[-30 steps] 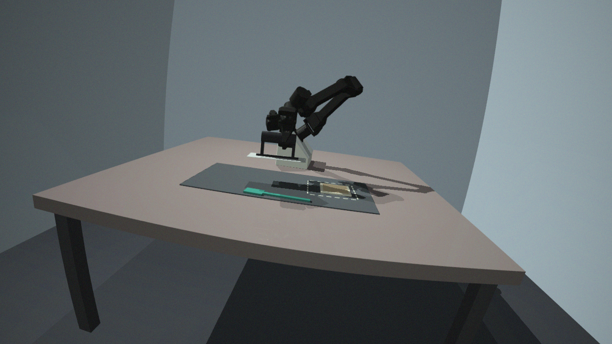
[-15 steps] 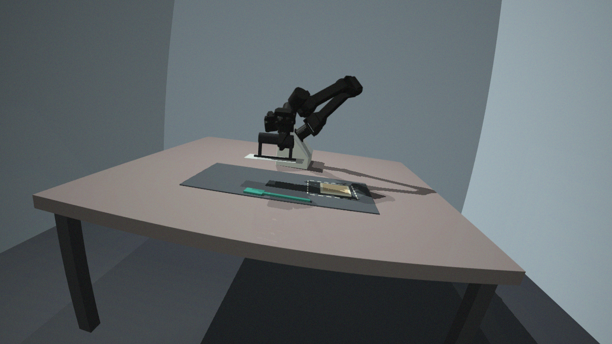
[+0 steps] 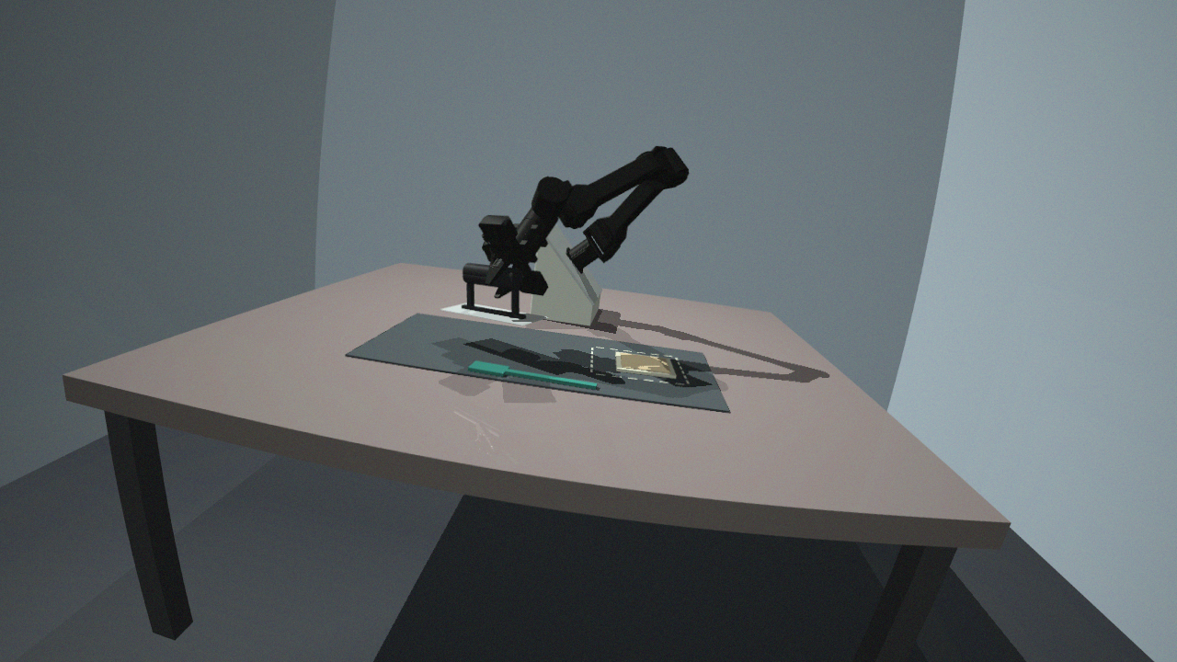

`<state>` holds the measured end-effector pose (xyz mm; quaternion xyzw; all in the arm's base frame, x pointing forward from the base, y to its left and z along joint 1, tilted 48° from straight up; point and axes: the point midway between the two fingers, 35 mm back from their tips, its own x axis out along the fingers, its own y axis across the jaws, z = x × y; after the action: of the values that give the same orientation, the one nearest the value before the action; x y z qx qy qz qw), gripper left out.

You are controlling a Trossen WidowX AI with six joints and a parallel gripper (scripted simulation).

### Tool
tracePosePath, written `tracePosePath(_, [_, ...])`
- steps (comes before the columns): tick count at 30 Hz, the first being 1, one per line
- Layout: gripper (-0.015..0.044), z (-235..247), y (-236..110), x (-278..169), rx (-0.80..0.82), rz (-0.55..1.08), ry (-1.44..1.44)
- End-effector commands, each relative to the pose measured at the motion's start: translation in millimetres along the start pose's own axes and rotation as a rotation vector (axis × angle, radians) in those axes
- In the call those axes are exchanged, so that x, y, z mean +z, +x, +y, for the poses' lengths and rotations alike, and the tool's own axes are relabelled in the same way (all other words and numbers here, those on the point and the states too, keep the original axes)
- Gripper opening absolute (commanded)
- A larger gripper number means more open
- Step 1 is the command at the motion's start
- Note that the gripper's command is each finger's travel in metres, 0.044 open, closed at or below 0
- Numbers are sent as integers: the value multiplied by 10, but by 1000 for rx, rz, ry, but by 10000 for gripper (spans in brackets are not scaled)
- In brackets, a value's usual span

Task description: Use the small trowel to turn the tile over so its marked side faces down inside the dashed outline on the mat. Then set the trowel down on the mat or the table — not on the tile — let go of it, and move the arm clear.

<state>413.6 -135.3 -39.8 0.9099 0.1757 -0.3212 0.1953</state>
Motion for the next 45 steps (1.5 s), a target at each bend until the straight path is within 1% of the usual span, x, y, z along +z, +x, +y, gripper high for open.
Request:
tracePosePath(1, [0,58,92,143,10,-79,75])
tracePosePath(12, [0,109,308,579,34,-337,288])
tracePosePath(23, [0,107,410,991,91,-596,455])
tracePosePath(30, [0,98,420,1016,95,-612,464])
tracePosePath(45, [0,-76,592,1030,94,-612,464])
